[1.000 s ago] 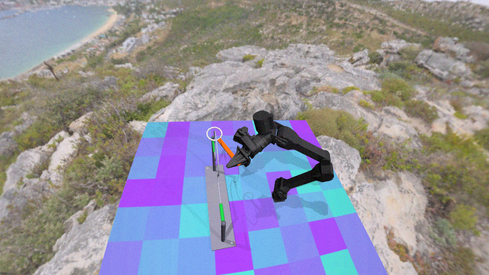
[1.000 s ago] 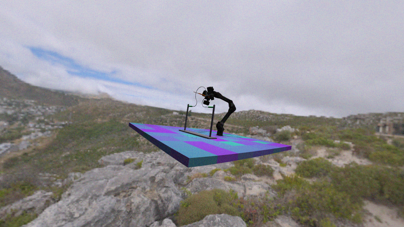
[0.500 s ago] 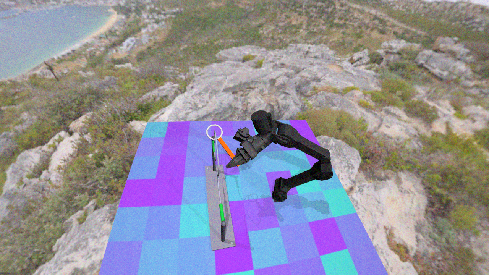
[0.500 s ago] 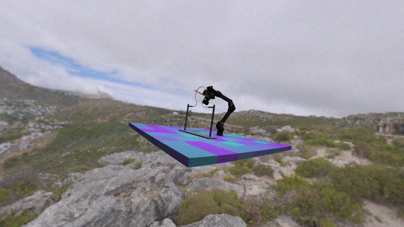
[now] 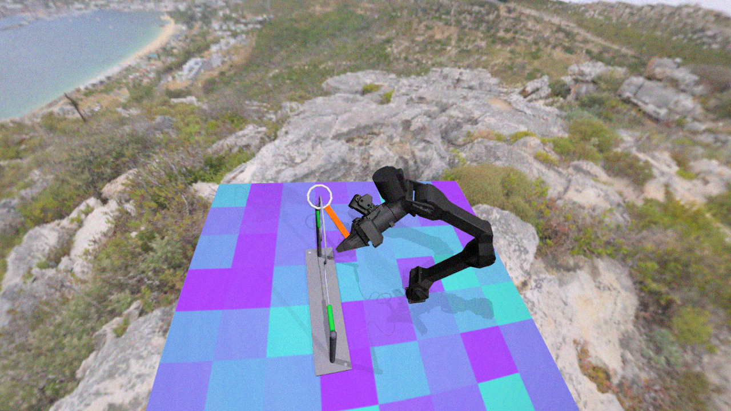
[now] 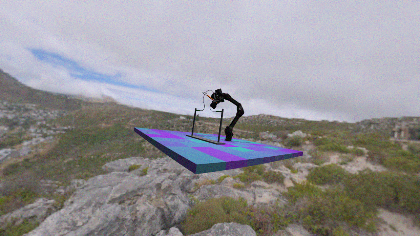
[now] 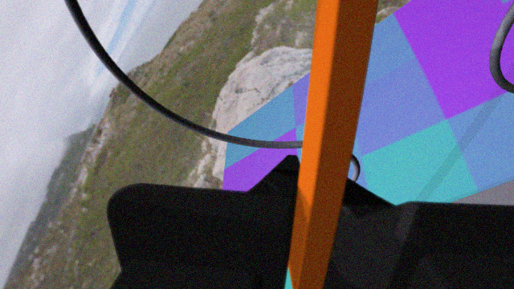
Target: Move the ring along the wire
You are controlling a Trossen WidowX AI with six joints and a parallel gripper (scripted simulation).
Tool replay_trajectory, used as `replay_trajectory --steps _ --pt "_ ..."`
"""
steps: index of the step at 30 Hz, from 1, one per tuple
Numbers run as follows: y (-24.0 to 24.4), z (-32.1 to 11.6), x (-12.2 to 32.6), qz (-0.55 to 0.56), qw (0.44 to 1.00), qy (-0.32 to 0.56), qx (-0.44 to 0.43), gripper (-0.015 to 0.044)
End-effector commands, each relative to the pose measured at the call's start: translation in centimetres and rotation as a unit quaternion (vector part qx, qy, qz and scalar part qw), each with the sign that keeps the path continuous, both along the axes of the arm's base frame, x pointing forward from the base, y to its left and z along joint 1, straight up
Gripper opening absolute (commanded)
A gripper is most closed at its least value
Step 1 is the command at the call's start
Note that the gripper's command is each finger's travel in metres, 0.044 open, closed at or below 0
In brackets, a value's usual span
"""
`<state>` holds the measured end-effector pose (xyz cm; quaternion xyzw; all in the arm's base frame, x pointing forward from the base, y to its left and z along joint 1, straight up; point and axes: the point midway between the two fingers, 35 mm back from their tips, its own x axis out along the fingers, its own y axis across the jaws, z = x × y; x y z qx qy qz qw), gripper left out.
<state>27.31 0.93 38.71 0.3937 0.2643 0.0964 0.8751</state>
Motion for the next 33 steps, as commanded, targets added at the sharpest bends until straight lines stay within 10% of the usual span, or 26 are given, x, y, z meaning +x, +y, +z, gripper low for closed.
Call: replay_trajectory --steps 1,33 --pt "-0.2 -0.1 0.0 -0.002 0.999 -0.002 -0.035 -0.0150" --pt "-1.4 -0.9 0.1 -0.010 0.971 -0.014 -0.238 -0.0150"
